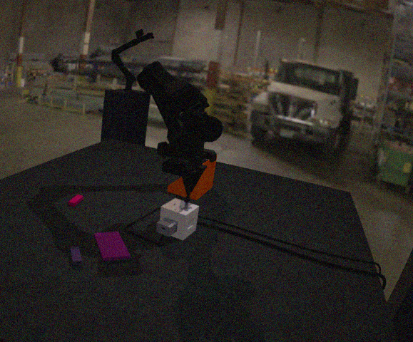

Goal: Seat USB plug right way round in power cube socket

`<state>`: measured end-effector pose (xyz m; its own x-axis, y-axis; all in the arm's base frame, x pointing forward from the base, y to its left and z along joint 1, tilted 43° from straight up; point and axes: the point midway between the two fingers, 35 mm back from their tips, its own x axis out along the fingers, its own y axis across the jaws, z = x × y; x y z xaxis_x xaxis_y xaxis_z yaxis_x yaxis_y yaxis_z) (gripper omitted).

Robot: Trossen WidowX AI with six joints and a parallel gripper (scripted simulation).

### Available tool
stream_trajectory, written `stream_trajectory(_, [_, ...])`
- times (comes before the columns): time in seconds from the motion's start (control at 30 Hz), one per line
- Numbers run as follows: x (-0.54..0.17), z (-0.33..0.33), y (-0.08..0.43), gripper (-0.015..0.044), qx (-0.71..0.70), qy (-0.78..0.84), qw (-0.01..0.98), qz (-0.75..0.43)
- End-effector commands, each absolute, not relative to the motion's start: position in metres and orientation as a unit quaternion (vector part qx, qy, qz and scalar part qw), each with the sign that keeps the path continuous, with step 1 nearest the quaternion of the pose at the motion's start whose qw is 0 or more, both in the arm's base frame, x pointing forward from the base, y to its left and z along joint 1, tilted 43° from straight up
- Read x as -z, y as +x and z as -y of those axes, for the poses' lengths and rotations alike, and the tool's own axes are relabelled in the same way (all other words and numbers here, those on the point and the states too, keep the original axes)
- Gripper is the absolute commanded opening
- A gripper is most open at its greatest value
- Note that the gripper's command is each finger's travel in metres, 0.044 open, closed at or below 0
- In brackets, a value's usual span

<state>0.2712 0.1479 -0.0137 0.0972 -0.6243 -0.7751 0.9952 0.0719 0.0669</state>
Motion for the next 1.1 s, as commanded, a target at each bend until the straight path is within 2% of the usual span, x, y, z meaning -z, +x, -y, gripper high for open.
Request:
stream_trajectory(0.0, [0.0138, -0.1476, 0.2705, 0.0000, 0.603, 0.316, 0.670, -0.298])
stream_trajectory(1.07, [0.0169, -0.1454, 0.2708, 0.0000, 0.602, 0.319, 0.668, -0.298])
